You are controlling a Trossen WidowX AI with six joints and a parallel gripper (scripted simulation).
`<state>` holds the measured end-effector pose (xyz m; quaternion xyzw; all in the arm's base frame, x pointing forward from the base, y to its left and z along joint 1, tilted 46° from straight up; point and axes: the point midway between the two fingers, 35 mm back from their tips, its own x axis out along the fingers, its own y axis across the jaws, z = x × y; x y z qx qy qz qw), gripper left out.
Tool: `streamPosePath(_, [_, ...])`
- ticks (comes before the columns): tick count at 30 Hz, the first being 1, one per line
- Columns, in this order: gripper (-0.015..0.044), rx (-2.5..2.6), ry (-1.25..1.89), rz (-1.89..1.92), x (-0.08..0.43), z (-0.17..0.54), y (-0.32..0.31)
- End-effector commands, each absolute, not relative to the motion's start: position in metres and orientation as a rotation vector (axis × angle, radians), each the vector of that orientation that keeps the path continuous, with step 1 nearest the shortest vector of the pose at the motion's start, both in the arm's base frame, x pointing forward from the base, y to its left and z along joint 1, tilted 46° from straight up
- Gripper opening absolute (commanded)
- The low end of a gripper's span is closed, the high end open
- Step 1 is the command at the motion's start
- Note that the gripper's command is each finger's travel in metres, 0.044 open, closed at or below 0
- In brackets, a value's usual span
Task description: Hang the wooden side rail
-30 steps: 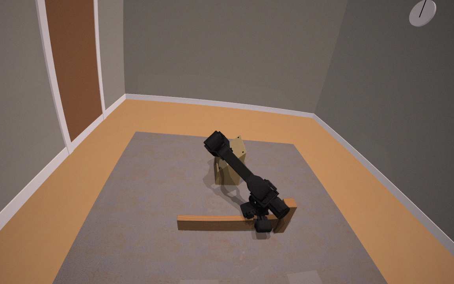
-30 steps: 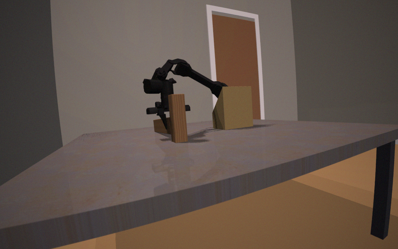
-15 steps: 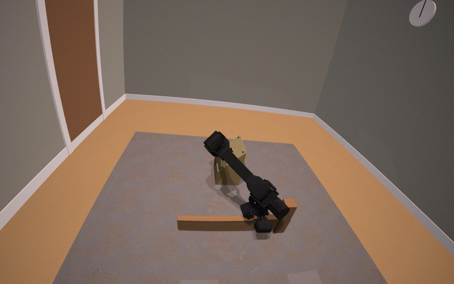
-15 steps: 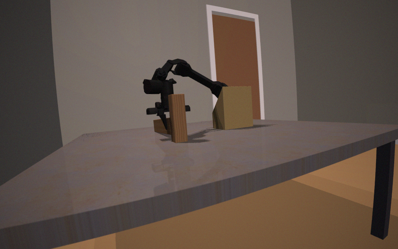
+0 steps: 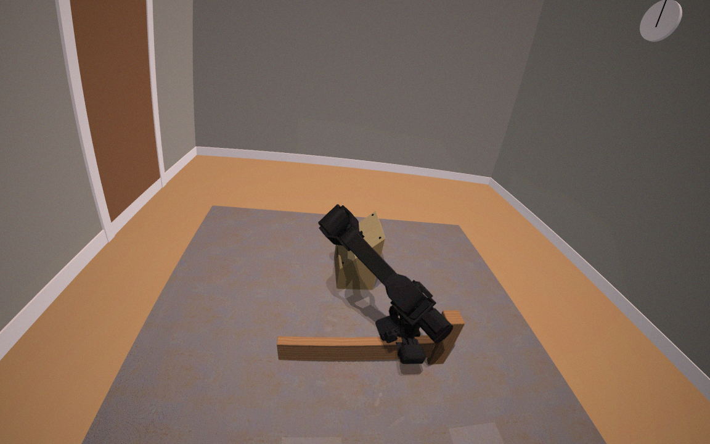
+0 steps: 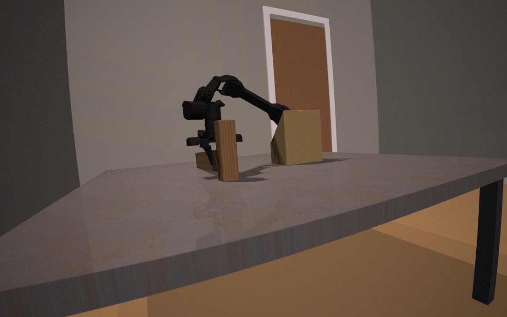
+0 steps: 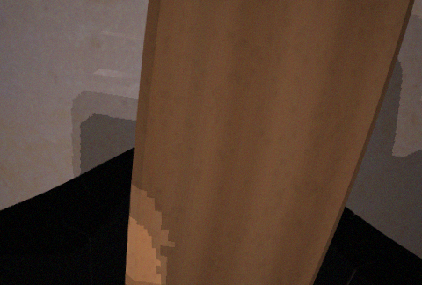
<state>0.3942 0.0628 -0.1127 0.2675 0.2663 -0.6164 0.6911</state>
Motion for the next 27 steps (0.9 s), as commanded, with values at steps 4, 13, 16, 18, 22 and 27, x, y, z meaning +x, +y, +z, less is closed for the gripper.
streamPosePath(4, [0.0263,0.598,0.595,-1.378,0.394,-0.113,0.063])
streamPosePath(13, [0.0440,0.599,0.606,-1.370,0.391,-0.088,0.088])
streamPosePath(16, [0.0440,0.599,0.607,-1.369,0.390,-0.085,0.091])
streamPosePath(18, [0.0440,0.599,0.607,-1.369,0.390,-0.085,0.091])
streamPosePath(22, [0.0440,0.599,0.607,-1.369,0.390,-0.085,0.091])
streamPosePath(27, [0.0440,0.597,0.607,-1.370,0.392,-0.069,0.075])
